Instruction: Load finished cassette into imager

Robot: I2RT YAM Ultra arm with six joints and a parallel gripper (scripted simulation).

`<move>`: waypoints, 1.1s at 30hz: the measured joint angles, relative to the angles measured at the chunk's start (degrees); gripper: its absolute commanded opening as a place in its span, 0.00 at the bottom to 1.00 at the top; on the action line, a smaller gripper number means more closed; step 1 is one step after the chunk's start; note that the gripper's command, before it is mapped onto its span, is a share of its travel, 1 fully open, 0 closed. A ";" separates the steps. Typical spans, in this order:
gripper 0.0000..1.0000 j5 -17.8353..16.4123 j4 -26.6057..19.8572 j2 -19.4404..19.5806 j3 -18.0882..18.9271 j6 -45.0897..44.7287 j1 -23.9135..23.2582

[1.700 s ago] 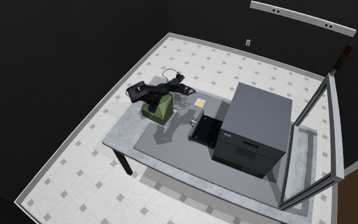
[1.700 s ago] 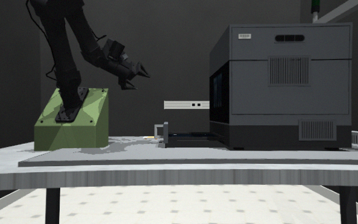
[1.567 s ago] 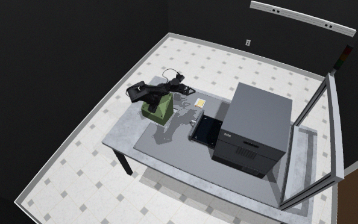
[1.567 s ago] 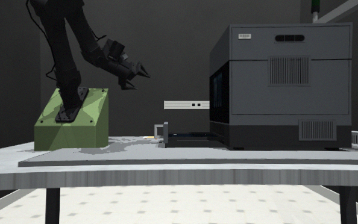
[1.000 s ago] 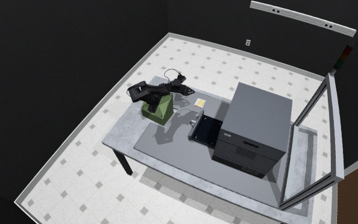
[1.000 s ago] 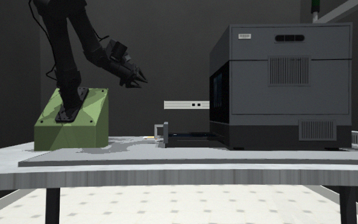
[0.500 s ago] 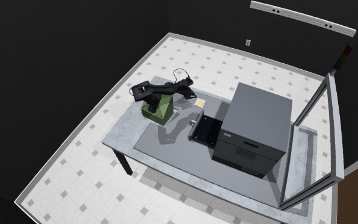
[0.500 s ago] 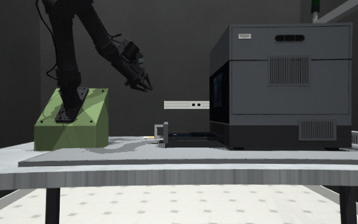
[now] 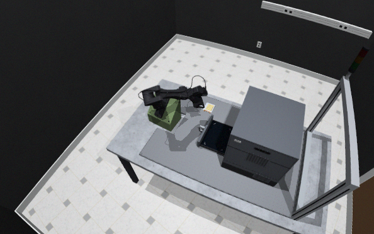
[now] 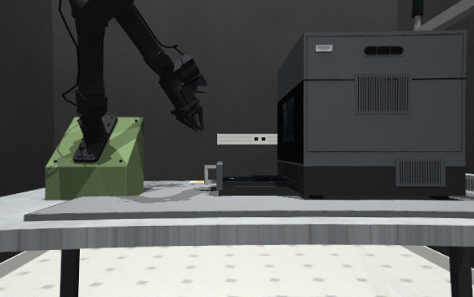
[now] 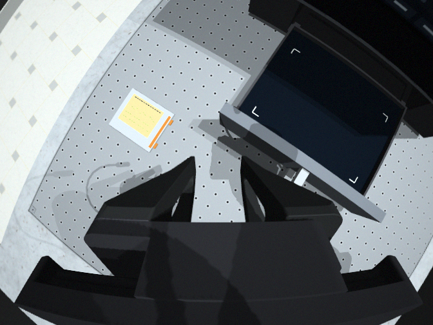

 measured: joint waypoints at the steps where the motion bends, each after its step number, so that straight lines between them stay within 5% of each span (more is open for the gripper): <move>1: 0.35 0.13 -1.14 0.11 0.35 0.85 -0.26; 33: 0.35 6.64 -43.54 11.54 23.87 38.73 -9.49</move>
